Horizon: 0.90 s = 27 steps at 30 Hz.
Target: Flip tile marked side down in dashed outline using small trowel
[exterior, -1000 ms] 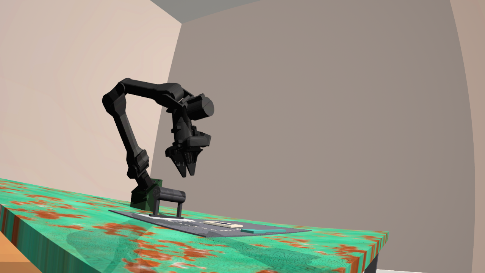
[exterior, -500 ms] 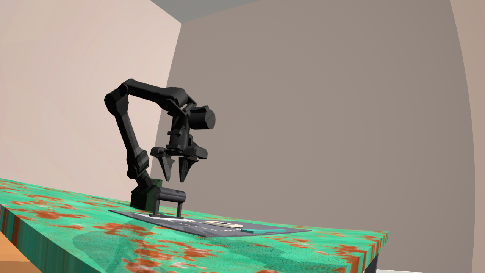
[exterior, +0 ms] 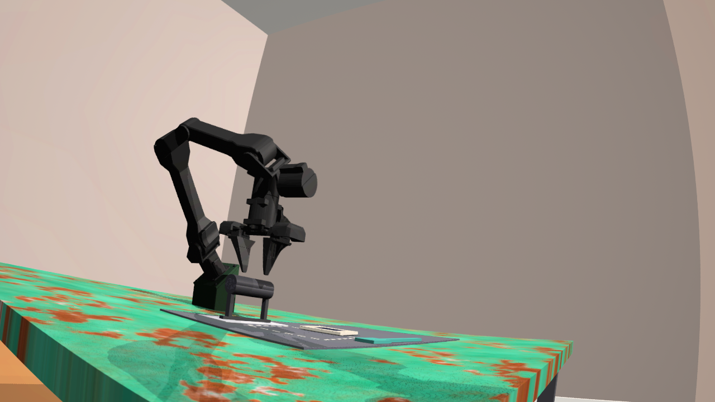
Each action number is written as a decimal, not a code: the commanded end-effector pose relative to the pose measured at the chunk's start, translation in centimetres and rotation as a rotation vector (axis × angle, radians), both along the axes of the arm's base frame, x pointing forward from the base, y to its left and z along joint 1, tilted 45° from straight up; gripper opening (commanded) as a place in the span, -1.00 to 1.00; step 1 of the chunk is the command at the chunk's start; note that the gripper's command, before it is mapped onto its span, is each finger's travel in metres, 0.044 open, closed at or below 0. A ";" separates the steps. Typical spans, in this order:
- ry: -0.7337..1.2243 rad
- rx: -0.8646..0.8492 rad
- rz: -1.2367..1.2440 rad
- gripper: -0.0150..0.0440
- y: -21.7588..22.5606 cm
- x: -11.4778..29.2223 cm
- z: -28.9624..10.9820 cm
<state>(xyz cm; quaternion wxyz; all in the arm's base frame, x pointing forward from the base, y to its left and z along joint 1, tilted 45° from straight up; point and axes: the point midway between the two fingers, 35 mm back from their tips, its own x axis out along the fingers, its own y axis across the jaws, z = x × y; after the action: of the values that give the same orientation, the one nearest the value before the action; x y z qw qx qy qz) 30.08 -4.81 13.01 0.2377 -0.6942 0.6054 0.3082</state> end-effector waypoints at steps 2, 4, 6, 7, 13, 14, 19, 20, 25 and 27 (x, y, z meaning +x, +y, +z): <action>0.010 -0.005 -0.001 0.42 -0.6 -0.1 -0.7; 0.010 -0.005 -0.001 0.42 -0.9 -0.1 -0.9; 0.010 -0.005 -0.001 0.42 -1.1 -0.1 -1.1; 0.010 -0.005 -0.001 0.42 -1.2 0.0 -1.2; 0.009 -0.006 -0.001 0.42 -1.9 0.0 -1.9; 0.009 -0.006 -0.001 0.42 -2.0 0.0 -2.0; 0.009 -0.007 -0.001 0.42 -2.5 0.0 -2.5; 0.009 -0.007 -0.001 0.42 -2.5 0.0 -2.5; 0.009 -0.007 -0.001 0.31 -2.5 0.0 -2.5; 0.009 -0.007 -0.001 0.27 -2.5 0.0 -2.5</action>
<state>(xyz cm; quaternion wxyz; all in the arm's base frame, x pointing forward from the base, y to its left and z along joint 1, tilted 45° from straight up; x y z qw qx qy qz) 30.18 -7.24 10.61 0.2360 -0.6931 0.6075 0.3080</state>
